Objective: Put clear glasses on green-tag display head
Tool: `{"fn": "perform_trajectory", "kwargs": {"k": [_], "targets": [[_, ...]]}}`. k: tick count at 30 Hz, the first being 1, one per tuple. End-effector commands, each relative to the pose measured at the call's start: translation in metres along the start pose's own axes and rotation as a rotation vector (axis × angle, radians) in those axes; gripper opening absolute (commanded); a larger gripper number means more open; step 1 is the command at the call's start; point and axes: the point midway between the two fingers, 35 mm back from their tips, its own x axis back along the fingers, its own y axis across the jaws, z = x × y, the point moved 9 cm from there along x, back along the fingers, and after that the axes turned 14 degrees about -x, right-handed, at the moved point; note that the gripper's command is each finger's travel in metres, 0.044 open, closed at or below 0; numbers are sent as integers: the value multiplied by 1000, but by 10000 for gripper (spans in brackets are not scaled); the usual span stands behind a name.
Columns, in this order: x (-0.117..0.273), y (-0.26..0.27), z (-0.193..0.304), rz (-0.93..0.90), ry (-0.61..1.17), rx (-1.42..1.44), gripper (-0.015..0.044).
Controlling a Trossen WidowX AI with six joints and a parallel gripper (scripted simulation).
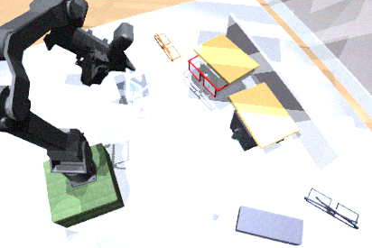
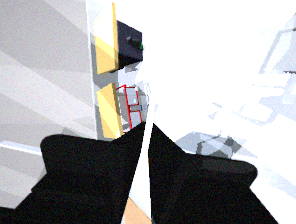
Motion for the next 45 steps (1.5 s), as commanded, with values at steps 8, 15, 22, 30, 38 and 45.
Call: {"fn": "perform_trajectory", "kwargs": {"k": [8, 15, 22, 30, 38, 45], "targets": [[-27, 18, -5, 97, -110, 77, 0], [-46, 31, -12, 180, -171, 125, 0], [-64, 44, -21, 269, -213, 166, 0], [-84, 58, -34, 374, -237, 203, 0], [-101, 72, -50, 477, -235, 229, 0], [-115, 84, -66, 560, -213, 244, 0]]}}
